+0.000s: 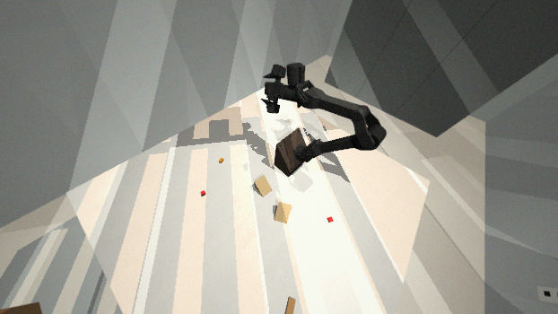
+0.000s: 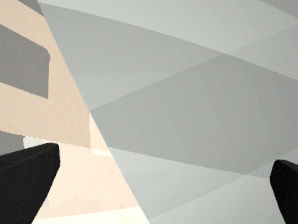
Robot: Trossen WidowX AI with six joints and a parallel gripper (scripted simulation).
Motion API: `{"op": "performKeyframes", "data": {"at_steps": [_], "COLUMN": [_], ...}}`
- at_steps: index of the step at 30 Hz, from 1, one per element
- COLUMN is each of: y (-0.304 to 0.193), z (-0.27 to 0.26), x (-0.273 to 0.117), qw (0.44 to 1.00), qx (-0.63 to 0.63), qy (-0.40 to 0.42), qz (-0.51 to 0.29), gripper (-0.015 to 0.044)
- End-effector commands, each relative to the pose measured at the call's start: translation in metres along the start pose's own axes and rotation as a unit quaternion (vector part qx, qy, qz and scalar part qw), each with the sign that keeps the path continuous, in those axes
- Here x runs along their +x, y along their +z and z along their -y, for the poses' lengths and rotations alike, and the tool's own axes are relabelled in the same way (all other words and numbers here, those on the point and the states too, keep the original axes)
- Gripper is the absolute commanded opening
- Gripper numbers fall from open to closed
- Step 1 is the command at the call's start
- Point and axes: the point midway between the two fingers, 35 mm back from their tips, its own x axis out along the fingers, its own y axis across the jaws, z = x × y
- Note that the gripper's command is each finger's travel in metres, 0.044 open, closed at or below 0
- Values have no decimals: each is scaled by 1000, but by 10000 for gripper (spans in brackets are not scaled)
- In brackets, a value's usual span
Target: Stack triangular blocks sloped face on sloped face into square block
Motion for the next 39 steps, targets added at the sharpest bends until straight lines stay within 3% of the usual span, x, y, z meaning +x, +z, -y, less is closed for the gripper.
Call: {"op": "performKeyframes", "data": {"at_steps": [1,11,22,30,39], "y": [63,131,165,165,144], "z": [-39,-126,-225,-291,-353], "x": [-15,-49,-108,-162,-229], "qw": [987,913,776,654,506], "qx": [132,334,512,606,677], "qy": [81,233,324,305,185], "qz": [43,-3,-173,-334,-502], "gripper": [440,440,440,440,440]}}
